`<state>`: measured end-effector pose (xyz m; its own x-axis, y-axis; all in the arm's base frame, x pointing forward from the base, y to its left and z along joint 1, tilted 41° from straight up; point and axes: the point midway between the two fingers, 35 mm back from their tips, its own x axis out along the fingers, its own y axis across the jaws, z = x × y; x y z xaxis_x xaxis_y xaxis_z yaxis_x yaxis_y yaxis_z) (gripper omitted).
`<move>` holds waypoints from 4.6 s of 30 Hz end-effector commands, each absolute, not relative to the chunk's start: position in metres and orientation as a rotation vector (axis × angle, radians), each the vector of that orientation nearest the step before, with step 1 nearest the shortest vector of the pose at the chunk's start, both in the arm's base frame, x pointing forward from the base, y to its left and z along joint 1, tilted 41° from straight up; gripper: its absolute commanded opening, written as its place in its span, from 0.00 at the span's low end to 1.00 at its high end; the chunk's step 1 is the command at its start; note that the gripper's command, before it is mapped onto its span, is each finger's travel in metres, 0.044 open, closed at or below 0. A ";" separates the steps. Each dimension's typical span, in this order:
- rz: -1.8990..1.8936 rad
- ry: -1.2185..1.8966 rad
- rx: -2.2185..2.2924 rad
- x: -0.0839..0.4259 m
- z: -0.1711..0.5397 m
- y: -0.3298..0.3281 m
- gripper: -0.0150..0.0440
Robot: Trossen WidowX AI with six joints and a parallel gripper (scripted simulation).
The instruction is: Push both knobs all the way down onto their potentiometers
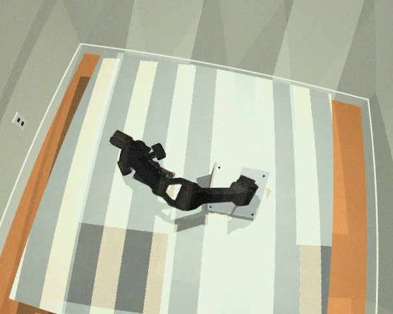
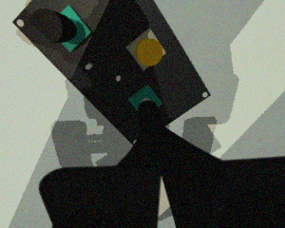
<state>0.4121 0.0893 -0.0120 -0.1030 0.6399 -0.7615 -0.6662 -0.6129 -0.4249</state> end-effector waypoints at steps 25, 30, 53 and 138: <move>1.863 0.015 -1.248 0.410 -0.026 0.104 0.25; 1.863 0.015 -1.248 0.410 -0.026 0.104 0.25; 1.863 0.015 -1.248 0.410 -0.027 0.105 0.25; 1.872 0.023 -1.236 0.410 -0.006 0.087 0.52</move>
<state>0.4106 0.0863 -0.0059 -0.1295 0.6434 -0.7545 -0.6616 -0.6229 -0.4176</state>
